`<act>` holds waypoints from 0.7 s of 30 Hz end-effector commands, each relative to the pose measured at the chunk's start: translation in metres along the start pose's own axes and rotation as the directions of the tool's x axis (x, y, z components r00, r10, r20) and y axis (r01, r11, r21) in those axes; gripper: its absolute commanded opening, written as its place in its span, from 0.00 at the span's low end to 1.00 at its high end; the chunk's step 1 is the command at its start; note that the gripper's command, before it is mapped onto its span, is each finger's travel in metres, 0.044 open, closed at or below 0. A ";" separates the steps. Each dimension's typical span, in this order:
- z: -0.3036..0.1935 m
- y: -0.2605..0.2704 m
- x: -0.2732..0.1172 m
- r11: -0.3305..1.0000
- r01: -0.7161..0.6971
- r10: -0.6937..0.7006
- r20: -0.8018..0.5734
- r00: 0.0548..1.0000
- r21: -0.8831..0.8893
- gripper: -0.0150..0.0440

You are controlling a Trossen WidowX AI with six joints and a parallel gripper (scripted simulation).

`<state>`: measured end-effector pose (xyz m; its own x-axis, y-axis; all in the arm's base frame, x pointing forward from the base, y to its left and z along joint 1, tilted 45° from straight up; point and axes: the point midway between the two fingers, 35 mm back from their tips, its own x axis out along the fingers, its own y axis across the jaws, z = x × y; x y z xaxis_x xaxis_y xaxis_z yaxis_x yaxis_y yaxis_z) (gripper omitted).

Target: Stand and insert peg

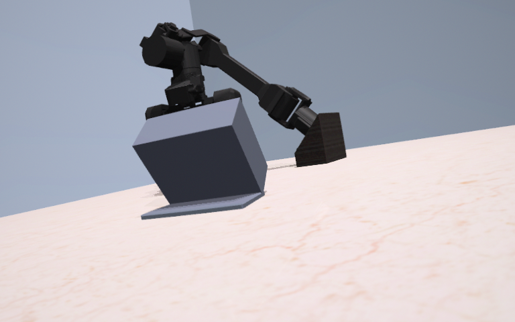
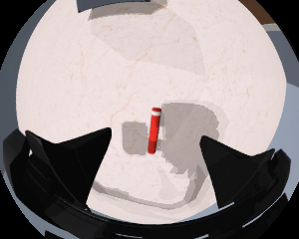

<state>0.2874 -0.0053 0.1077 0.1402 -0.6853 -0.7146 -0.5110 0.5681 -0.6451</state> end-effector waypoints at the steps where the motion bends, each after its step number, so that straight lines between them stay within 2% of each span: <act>1: -0.001 -0.001 0.006 1.000 0.004 -0.004 -0.004 1.000 -0.005 1.00; 21: 0.000 -0.001 0.039 1.000 0.003 -0.003 -0.003 1.000 -0.005 1.00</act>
<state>0.2937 -0.0288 0.0848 0.1411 -0.6845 -0.7153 -0.5070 0.5706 -0.6460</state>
